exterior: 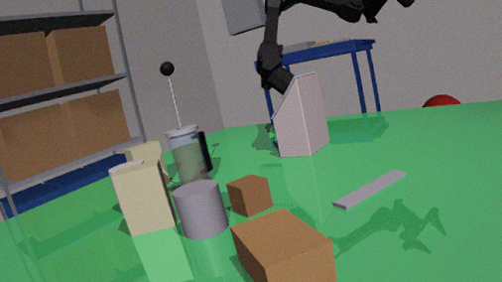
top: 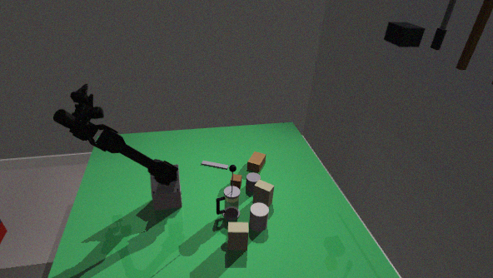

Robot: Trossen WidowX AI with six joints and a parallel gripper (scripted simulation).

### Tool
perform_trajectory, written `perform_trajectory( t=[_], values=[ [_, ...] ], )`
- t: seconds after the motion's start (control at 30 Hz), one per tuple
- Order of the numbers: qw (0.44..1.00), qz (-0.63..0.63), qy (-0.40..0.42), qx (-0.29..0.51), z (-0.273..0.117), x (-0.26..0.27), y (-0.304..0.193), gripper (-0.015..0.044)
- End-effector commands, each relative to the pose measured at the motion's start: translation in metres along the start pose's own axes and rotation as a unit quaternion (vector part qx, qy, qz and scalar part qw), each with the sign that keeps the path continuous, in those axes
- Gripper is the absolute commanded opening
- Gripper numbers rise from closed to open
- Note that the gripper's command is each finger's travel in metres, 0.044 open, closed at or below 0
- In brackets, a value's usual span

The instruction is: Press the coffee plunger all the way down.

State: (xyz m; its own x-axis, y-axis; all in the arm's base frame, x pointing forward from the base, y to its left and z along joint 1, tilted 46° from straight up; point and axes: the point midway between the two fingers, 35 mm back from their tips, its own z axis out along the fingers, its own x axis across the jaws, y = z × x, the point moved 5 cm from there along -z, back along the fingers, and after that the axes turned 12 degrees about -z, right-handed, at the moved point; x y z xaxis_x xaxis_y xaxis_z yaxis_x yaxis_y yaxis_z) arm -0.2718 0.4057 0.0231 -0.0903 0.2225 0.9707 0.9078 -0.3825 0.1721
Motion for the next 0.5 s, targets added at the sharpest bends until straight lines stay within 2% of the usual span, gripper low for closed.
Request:
perform_trajectory(
  t=[0.0, 0.27, 0.47],
  values=[
    [0.993, -0.081, -0.040, -0.073, 0.041, 0.017, 0.053, 0.0440],
    [0.957, -0.197, -0.129, -0.171, 0.089, 0.035, 0.150, 0.0440],
    [0.909, -0.266, -0.212, -0.241, 0.105, 0.047, 0.236, 0.0440]
  ],
)
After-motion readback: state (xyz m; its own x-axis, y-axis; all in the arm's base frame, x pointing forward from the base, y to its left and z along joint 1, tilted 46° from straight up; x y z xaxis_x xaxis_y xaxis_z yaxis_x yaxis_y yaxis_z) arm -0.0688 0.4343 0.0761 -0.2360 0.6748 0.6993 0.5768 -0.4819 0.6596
